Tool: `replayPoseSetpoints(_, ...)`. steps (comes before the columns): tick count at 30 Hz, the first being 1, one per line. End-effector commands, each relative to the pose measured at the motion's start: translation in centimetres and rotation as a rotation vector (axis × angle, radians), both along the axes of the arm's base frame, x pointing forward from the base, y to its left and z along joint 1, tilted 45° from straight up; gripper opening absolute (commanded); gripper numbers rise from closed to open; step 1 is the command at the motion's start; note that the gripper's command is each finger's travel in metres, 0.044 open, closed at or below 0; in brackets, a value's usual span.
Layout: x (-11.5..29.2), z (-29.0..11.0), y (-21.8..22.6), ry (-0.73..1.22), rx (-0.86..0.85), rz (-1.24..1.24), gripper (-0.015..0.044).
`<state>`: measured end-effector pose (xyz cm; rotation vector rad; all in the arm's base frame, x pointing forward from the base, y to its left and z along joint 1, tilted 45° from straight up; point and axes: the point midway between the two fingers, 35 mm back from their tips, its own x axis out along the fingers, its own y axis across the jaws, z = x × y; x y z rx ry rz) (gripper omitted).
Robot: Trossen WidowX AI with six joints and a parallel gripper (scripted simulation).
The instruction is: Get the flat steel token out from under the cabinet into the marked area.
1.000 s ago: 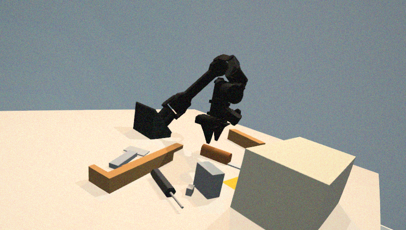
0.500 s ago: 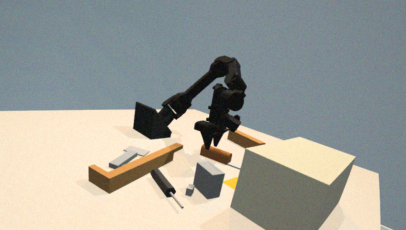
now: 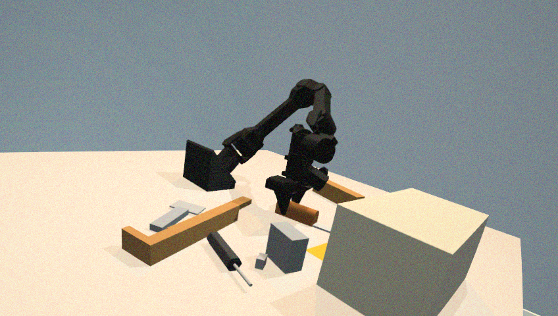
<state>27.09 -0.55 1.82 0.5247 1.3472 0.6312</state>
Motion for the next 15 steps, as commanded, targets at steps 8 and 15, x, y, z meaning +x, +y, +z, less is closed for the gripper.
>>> replayPoseSetpoints(8,-0.02,-0.16,0.20,0.001,0.001,0.001,0.0152)
replayPoseSetpoints(15,-0.02,-0.16,0.20,0.001,0.001,0.001,0.0105)
